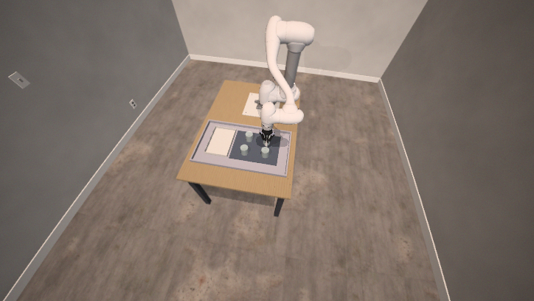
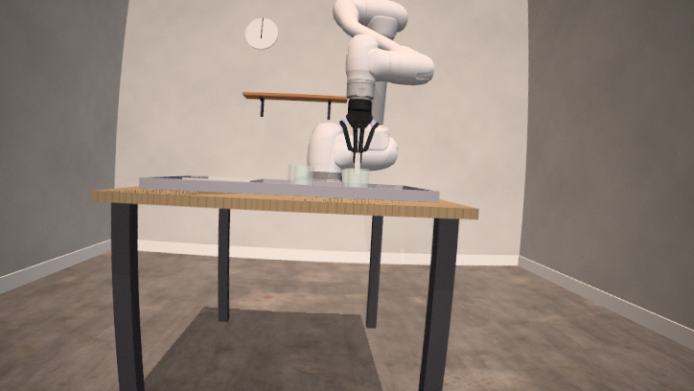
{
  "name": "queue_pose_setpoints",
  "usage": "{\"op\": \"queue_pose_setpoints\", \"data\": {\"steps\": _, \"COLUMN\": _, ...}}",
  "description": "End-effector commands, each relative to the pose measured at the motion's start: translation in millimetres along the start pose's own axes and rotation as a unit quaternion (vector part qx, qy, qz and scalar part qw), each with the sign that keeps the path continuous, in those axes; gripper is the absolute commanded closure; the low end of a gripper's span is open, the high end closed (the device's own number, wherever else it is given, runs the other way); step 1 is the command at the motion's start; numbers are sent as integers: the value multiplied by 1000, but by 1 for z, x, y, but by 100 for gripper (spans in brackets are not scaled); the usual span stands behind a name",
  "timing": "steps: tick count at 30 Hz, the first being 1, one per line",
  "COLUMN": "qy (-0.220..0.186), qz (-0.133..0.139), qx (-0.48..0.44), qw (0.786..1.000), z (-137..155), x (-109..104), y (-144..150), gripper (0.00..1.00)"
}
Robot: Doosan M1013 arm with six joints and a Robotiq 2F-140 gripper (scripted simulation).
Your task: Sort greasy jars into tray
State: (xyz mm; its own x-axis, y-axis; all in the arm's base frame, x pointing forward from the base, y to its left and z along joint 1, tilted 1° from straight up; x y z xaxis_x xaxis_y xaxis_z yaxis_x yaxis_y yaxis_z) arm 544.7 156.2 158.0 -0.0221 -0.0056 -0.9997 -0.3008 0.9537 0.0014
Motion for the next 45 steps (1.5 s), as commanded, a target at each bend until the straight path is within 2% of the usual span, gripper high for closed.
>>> {"op": "queue_pose_setpoints", "data": {"steps": 1, "qy": 0, "qz": 0, "qx": 0, "qw": 1000, "z": 0, "x": 0, "y": 0, "gripper": 100}}
{"op": "queue_pose_setpoints", "data": {"steps": 14, "qy": 0, "qz": 0, "qx": 0, "qw": 1000, "z": 0, "x": 0, "y": 0, "gripper": 100}}
{"op": "queue_pose_setpoints", "data": {"steps": 24, "qy": 0, "qz": 0, "qx": 0, "qw": 1000, "z": 0, "x": -76, "y": 0, "gripper": 100}}
{"op": "queue_pose_setpoints", "data": {"steps": 28, "qy": 0, "qz": 0, "qx": 0, "qw": 1000, "z": -9, "x": -76, "y": -31, "gripper": 100}}
{"op": "queue_pose_setpoints", "data": {"steps": 30, "qy": 0, "qz": 0, "qx": 0, "qw": 1000, "z": -9, "x": -76, "y": -31, "gripper": 100}}
{"op": "queue_pose_setpoints", "data": {"steps": 45, "qy": 0, "qz": 0, "qx": 0, "qw": 1000, "z": -42, "x": -76, "y": -147, "gripper": 100}}
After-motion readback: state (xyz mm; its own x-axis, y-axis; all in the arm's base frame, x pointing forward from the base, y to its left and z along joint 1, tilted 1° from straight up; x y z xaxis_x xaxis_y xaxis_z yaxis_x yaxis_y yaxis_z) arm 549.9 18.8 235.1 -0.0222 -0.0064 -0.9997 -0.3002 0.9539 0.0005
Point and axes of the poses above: the point where the finger pads meet when closed, its own x axis out along the fingers, its own y axis across the jaws, z = x × y, the point moved 8 cm from there along -x, back along the fingers, and after that the axes turned 11 degrees about -x, right-handed, at the moved point
